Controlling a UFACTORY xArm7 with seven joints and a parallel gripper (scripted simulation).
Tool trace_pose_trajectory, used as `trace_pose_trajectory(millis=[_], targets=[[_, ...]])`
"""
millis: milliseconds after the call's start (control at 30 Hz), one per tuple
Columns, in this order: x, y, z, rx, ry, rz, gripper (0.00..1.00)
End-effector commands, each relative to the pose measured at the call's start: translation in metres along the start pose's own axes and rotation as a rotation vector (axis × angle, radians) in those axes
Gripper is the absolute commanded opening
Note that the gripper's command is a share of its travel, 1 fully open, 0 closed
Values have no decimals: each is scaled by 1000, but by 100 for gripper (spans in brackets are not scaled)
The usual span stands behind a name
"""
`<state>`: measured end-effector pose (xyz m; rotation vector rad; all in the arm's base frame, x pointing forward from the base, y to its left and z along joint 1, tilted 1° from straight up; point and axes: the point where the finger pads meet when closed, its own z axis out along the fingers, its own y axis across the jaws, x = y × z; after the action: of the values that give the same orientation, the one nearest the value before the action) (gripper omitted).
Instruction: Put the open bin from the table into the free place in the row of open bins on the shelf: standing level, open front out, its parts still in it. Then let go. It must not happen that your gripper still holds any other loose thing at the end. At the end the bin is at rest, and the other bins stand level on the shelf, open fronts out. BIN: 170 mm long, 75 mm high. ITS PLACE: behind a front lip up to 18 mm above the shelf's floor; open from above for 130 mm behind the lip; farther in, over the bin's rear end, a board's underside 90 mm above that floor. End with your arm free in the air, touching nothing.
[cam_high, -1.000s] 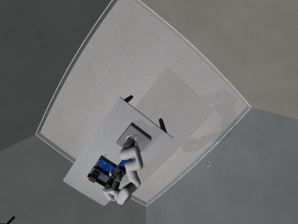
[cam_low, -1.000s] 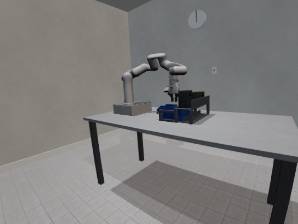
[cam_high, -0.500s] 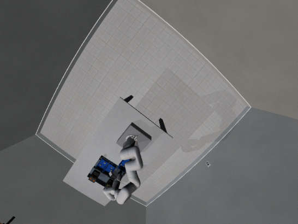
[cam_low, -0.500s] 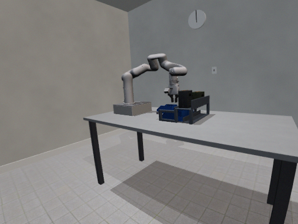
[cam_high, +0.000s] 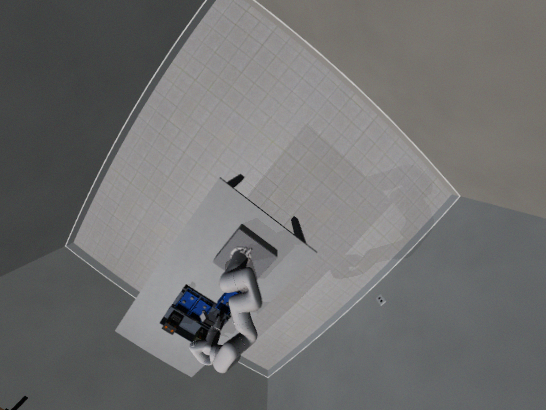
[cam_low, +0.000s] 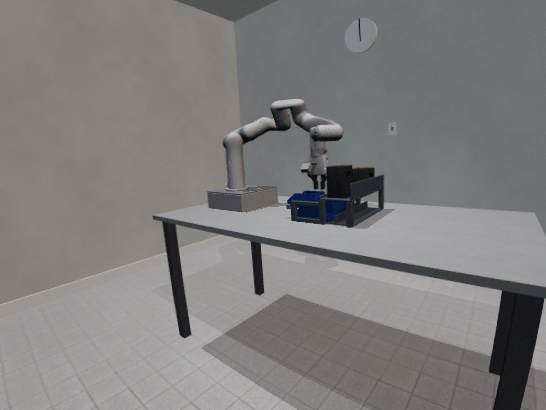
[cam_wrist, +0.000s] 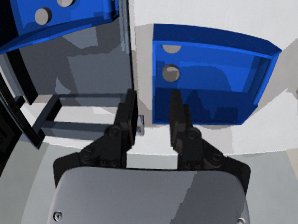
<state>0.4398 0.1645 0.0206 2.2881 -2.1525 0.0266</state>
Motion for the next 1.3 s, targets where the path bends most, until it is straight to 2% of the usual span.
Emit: trace_pose_trajectory(millis=[0,133,533,700,1100,1267], targets=[[0,-1,0,3,-1,0,33],[0,-1,8,3,-1,0,33],[0,-1,8,3,-1,0,33],[0,-1,18,3,-1,0,33],[0,-1,18,3,-1,0,33],[0,-1,28,3,-1,0,33]])
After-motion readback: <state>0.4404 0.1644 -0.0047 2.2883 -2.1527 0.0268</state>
